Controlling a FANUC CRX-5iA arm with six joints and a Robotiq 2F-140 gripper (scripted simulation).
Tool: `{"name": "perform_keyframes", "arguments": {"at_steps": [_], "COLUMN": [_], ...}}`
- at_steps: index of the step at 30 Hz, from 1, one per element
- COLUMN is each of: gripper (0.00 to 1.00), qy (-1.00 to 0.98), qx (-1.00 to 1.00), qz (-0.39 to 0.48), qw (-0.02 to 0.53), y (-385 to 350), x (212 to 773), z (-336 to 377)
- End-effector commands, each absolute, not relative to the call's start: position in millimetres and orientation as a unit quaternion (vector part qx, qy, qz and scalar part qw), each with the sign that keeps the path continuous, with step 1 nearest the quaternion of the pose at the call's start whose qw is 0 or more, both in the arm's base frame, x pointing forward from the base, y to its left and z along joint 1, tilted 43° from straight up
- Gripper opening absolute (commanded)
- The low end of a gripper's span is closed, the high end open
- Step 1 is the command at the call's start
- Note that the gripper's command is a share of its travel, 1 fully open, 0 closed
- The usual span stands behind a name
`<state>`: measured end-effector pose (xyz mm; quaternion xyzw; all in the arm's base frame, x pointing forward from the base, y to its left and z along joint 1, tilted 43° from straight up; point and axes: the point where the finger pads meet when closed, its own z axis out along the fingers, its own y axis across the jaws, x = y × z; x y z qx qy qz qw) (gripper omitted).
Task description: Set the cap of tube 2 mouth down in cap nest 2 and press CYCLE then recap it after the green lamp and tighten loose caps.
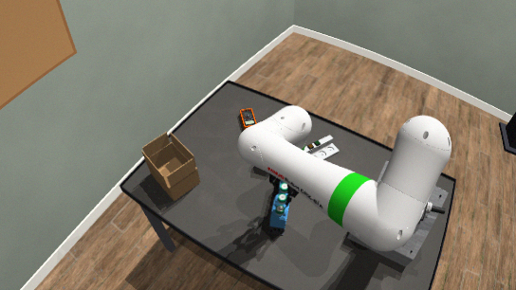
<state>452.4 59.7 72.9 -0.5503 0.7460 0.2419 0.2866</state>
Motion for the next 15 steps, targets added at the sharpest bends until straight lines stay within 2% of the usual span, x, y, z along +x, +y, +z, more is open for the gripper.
{"name": "perform_keyframes", "arguments": {"at_steps": [1,3,4,15], "gripper": [0.41,0.41,0.30,0.30], "qy": [0.765,0.765,0.765,0.765], "qx": [-0.532,-0.532,-0.532,-0.532], "qz": [0.244,0.244,0.244,0.244], "qw": [0.268,0.268,0.268,0.268], "y": [58.9,58.9,58.9,58.8], "x": [452.8,452.8,452.8,452.8], "z": [73.5,73.5,73.5,73.5]}}
